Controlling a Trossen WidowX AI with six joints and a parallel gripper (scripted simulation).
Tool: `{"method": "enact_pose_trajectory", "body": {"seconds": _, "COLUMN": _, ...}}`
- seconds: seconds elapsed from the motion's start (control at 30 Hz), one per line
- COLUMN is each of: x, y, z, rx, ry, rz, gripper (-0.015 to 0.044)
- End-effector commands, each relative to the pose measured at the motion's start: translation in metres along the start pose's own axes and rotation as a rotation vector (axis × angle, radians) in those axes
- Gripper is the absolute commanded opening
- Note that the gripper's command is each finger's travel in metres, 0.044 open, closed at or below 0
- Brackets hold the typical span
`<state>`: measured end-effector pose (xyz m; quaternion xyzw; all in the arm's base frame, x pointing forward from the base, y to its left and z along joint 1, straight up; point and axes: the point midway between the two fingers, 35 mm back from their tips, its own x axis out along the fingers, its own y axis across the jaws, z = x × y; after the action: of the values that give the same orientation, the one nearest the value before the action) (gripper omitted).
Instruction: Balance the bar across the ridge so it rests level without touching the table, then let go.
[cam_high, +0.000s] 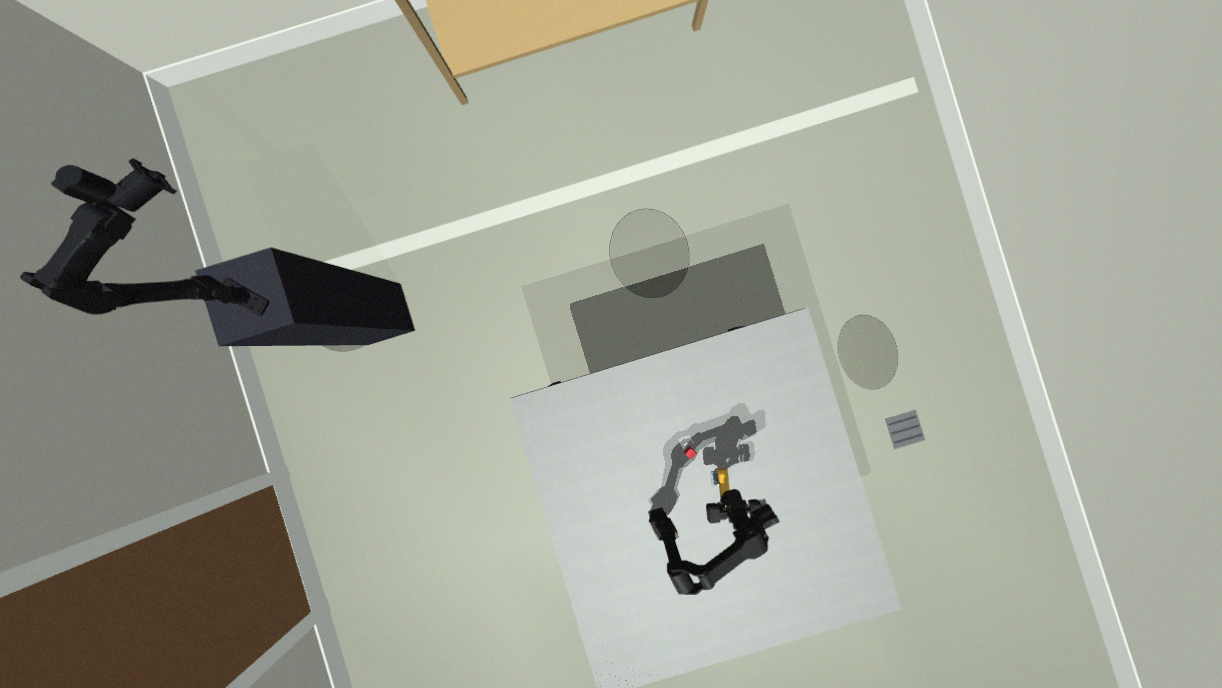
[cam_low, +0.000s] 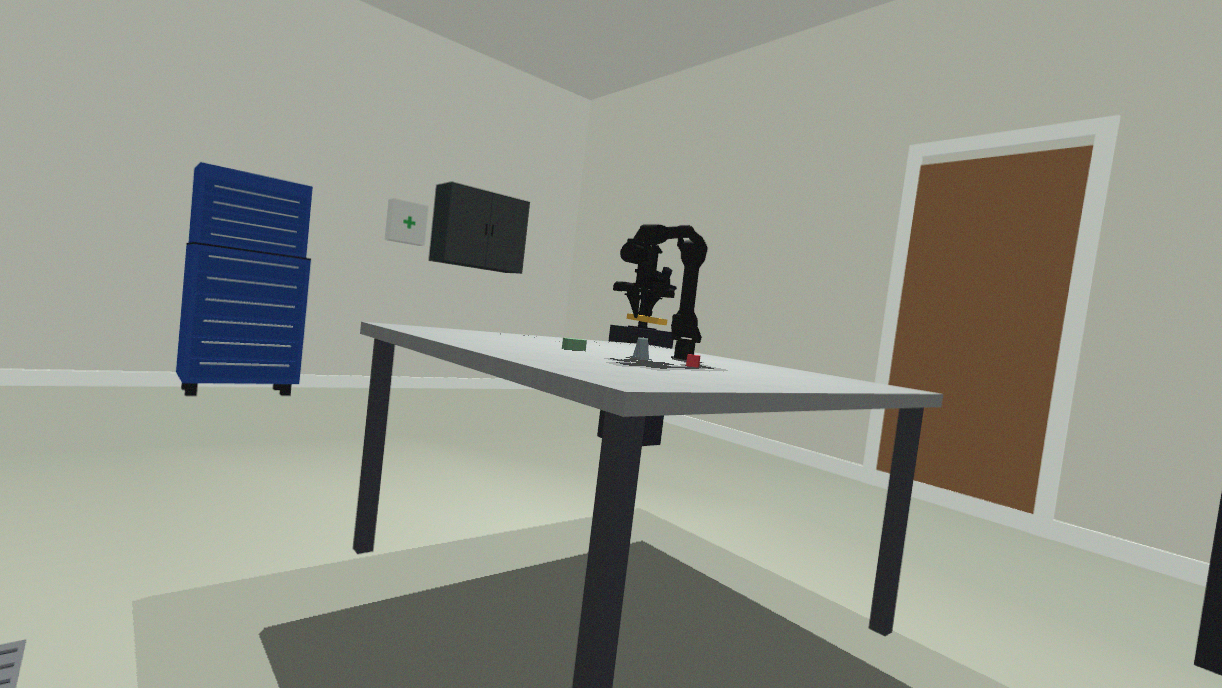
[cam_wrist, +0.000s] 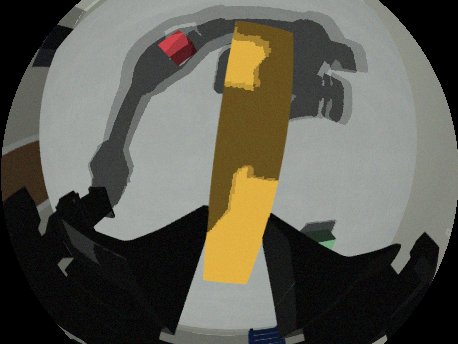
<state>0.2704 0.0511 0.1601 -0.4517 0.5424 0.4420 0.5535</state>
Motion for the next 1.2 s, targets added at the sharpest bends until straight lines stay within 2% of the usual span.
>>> {"method": "enact_pose_trajectory", "body": {"seconds": 0.0, "x": 0.000, "y": -0.002, "z": 0.004, "rx": -0.016, "ry": -0.007, "rz": -0.005, "gripper": 0.0000}}
{"method": "enact_pose_trajectory", "body": {"seconds": 0.87, "x": 0.041, "y": -0.005, "z": 0.004, "rx": -0.019, "ry": -0.007, "rz": -0.005, "gripper": 0.0000}}
{"method": "enact_pose_trajectory", "body": {"seconds": 1.17, "x": 0.041, "y": -0.005, "z": 0.004, "rx": -0.019, "ry": -0.007, "rz": -0.005, "gripper": 0.0000}}
